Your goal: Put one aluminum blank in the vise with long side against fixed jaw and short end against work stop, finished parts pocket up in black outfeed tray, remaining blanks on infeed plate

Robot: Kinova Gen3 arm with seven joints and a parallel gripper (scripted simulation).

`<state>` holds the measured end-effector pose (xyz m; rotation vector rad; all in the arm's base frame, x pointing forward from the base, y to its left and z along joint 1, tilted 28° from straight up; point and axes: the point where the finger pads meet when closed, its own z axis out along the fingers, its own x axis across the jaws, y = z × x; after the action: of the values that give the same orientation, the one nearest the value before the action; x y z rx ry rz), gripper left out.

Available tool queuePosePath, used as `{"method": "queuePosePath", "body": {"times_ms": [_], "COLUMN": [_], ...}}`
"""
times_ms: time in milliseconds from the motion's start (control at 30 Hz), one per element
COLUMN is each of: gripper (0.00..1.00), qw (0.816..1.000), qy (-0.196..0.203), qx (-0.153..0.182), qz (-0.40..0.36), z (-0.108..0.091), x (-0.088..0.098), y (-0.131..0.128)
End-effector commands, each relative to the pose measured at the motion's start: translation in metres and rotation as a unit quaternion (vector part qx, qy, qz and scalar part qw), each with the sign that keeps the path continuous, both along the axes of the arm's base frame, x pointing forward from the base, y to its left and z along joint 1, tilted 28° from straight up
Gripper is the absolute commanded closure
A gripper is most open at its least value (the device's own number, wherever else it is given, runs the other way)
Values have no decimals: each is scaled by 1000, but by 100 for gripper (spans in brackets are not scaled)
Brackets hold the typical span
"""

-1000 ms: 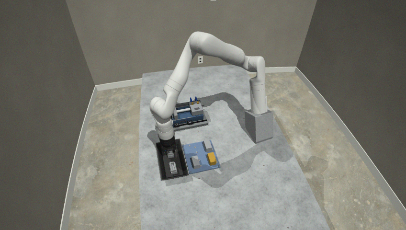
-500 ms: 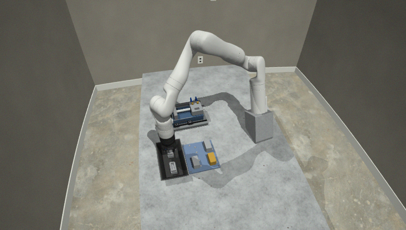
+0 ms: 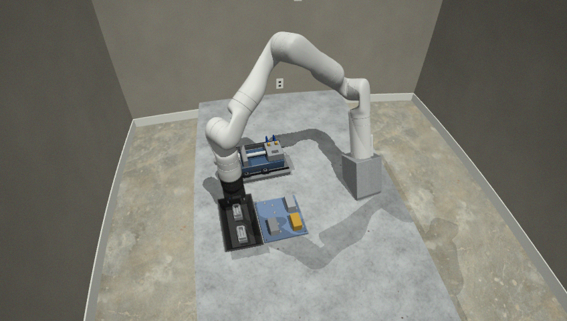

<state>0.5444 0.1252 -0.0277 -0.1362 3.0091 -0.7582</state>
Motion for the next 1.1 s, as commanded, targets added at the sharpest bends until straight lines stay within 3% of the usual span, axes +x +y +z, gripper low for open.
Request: {"method": "queuePosePath", "body": {"times_ms": [0,333,733,767,1067], "gripper": [0,0,0,100,100], "qw": [1000,1000,1000,1000,1000], "qy": [-7,-7,-7,-7,-7], "qx": [6,6,6,6,6], "qz": [4,4,4,4,4], "z": [19,56,65,65,65], "x": [3,0,0,0,0], "y": [14,34,38,38,38]}}
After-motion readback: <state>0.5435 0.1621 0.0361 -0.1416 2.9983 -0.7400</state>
